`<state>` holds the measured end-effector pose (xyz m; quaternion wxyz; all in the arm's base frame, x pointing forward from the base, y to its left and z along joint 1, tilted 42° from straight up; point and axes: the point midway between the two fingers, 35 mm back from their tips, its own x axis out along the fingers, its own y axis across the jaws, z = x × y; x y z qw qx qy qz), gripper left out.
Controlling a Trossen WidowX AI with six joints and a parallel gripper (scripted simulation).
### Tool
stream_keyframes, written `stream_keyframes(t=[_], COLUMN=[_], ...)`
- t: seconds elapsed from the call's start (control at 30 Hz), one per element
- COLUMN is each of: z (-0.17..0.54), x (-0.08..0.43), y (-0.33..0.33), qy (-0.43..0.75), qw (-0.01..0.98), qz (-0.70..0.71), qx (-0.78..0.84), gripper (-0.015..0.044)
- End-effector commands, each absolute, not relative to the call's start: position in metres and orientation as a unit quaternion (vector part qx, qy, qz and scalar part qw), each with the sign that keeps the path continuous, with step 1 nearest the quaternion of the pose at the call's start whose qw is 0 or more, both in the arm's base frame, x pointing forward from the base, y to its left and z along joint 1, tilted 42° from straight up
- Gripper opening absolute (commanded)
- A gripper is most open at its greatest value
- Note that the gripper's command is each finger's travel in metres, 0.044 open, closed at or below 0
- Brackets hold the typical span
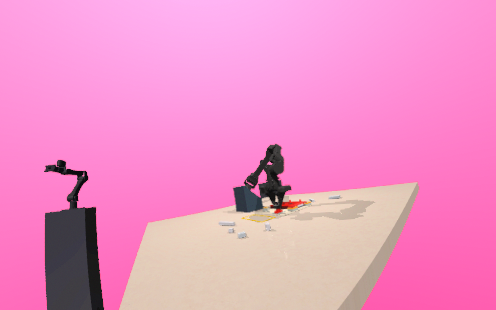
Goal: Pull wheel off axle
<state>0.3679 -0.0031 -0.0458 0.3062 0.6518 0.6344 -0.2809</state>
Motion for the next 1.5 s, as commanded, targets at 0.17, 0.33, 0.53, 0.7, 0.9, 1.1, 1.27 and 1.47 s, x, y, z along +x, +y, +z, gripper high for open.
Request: stream_keyframes(t=[0.17, 0.33, 0.53, 0.7, 0.9, 1.1, 1.27, 1.47], z=[-0.045, -0.044, -0.042, -0.041, -0.04, -0.038, -0.037, -0.035], x=[0.368, 0.368, 0.368, 0.368, 0.368, 0.368, 0.368, 0.368], y=[-0.004, -0.005, -0.006, -0.007, -0.009, -0.01, -0.011, -0.013], qy=[0.635, 0.635, 0.635, 0.634, 0.634, 0.634, 0.634, 0.634], qw=[0.307, 0.307, 0.307, 0.307, 0.307, 0.307, 0.307, 0.307], qz=[-0.28, -0.28, -0.28, -0.28, -0.28, -0.28, -0.28, -0.28], qx=[0.651, 0.651, 0.652, 0.652, 0.652, 0.652, 0.652, 0.653], gripper=[0.0, 0.0, 0.0, 0.0, 0.0, 0.0, 0.0, 0.0])
